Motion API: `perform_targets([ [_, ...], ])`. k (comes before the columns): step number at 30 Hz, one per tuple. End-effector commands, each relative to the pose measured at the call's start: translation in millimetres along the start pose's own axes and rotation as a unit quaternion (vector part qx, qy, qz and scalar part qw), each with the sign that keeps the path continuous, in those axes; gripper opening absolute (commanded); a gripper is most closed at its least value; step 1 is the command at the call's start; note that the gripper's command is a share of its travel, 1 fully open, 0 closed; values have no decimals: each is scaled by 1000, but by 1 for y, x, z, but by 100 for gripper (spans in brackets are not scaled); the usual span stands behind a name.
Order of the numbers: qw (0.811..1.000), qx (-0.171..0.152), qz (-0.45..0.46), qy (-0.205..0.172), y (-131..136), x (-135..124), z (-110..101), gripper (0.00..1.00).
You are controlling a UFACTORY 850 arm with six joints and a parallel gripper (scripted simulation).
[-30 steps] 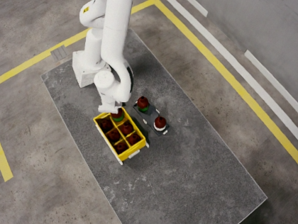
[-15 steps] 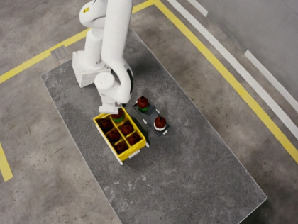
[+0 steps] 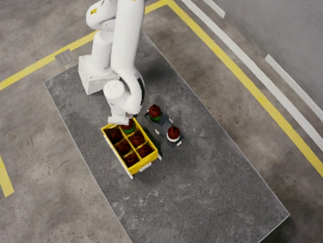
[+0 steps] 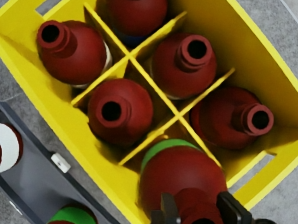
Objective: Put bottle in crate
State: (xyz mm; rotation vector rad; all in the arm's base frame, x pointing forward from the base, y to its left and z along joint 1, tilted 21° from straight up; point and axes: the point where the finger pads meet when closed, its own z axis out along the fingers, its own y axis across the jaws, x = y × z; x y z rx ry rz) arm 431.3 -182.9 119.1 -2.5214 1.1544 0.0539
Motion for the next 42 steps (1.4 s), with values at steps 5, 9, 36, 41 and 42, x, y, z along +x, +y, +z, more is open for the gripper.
perform_targets([
  [5, 1000, 0, 0, 1, 0, 1, 6, 0],
  [9, 1000, 0, 0, 1, 0, 1, 9, 0],
  [36, 1000, 0, 0, 1, 0, 1, 12, 0],
  [41, 1000, 0, 0, 1, 0, 1, 12, 0],
  [42, 1000, 0, 0, 1, 0, 1, 12, 0],
])
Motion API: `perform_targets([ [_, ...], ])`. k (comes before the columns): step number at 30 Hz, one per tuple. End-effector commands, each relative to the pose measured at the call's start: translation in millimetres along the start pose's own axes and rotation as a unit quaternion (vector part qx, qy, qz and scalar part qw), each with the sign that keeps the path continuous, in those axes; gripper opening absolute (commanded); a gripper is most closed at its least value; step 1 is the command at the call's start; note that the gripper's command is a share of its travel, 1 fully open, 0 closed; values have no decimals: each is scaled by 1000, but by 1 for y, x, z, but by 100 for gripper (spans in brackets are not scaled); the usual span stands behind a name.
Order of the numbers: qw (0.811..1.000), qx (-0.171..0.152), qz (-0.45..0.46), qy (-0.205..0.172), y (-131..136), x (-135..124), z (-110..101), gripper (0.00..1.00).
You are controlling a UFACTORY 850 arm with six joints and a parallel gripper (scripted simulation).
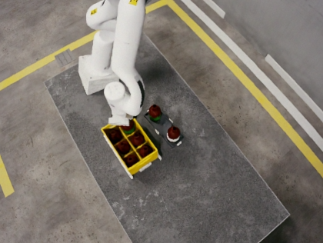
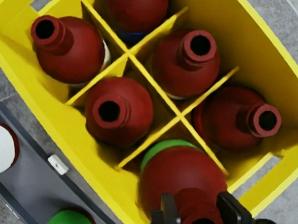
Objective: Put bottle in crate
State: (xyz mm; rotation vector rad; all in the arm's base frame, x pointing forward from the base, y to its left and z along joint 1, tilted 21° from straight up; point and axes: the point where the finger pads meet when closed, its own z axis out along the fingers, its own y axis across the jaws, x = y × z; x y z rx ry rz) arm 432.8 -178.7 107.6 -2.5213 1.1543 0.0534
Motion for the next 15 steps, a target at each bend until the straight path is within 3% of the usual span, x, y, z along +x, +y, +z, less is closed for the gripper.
perform_targets([
  [1, 1000, 0, 0, 1, 0, 1, 0, 0],
  [15, 1000, 0, 0, 1, 0, 1, 7, 0],
])
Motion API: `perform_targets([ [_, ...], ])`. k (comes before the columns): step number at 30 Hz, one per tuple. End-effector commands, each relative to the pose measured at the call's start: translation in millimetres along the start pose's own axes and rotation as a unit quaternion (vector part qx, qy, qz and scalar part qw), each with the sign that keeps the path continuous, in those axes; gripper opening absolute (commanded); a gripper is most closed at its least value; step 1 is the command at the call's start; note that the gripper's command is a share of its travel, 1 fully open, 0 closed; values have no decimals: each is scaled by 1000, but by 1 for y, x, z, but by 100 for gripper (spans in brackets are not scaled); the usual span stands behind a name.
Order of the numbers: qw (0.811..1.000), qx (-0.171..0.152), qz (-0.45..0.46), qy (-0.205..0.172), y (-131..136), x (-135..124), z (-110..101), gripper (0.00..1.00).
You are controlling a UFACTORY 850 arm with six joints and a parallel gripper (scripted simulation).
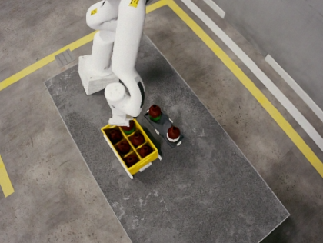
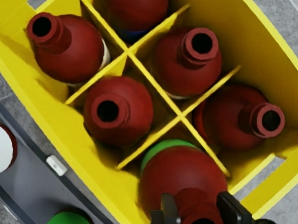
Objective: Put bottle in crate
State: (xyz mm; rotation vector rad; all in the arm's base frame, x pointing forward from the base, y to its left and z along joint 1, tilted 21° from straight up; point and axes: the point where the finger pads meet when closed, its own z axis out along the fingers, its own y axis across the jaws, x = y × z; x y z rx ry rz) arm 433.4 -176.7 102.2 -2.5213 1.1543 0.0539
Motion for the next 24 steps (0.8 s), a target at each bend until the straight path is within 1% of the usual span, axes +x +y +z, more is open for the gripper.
perform_targets([
  [1, 1000, 0, 0, 1, 0, 1, 2, 0],
  [24, 1000, 0, 0, 1, 0, 1, 26, 0],
])
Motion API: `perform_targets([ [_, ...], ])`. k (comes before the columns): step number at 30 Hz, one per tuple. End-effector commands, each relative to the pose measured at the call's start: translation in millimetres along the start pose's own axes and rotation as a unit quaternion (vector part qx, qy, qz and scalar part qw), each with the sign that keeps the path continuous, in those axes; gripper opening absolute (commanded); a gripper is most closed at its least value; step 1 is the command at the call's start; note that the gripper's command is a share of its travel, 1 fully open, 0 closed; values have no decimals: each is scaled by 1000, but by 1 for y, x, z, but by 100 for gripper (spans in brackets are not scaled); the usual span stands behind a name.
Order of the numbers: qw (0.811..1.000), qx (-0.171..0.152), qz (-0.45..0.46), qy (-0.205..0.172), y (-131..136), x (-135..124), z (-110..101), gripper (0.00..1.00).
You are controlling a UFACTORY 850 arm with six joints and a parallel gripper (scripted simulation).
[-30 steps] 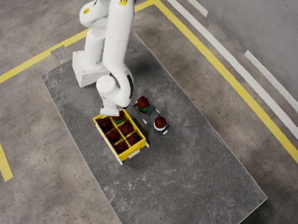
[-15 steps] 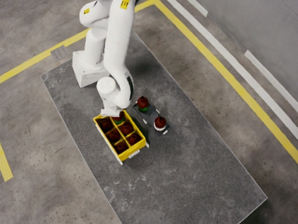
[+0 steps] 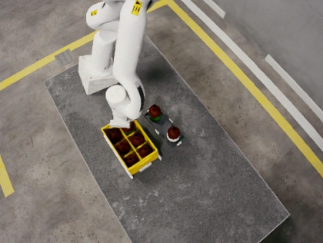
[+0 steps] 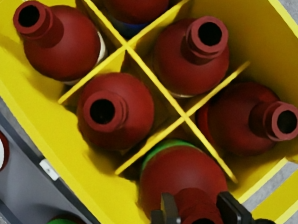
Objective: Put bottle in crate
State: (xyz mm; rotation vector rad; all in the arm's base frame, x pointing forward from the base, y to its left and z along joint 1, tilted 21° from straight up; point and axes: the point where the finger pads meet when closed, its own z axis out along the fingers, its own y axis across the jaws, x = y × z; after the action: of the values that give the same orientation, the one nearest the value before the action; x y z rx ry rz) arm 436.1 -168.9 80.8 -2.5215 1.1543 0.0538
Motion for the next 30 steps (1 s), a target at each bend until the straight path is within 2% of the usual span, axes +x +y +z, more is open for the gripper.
perform_targets([
  [1, 1000, 0, 0, 1, 0, 1, 4, 0],
  [30, 1000, 0, 0, 1, 0, 1, 11, 0],
])
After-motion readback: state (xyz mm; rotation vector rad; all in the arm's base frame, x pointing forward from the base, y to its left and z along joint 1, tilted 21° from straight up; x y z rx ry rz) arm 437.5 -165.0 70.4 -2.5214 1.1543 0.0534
